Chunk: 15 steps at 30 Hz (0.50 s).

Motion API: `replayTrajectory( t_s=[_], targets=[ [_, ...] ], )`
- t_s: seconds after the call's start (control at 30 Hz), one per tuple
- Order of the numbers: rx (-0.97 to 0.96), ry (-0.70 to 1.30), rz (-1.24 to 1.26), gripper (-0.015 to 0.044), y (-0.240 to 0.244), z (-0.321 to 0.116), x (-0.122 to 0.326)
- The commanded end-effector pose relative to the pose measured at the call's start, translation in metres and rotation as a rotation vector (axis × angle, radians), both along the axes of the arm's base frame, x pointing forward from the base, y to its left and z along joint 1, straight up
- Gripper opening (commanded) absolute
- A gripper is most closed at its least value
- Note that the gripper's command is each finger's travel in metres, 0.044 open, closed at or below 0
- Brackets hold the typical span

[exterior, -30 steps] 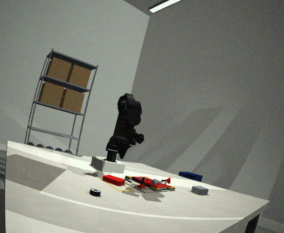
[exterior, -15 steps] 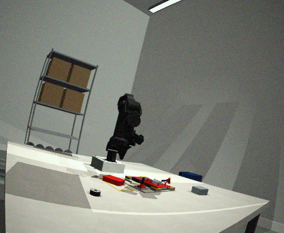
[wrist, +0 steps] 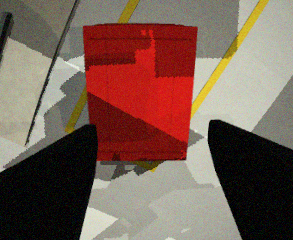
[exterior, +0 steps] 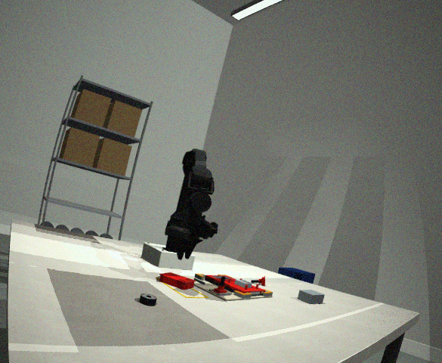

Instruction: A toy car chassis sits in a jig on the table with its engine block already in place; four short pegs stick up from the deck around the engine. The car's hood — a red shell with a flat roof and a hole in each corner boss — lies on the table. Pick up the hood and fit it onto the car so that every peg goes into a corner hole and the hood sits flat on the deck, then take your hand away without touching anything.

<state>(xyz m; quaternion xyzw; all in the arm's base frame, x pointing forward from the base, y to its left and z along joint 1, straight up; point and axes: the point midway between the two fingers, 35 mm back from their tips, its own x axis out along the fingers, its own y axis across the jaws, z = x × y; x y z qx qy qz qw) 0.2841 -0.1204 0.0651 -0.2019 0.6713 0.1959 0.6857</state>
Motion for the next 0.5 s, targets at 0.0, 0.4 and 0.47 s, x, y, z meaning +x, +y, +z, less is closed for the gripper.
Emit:
replayTrajectory(
  t_s=[0.0,0.4,0.47],
  targets=[
    [-0.001,0.001,-0.039,0.0315,0.0013,-0.0104,-0.0093],
    [-0.001,0.001,-0.039,0.0440,0.0010,-0.0163,-0.0087],
    [-0.001,0.001,-0.039,0.0440,0.0010,-0.0177,-0.0086]
  ],
)
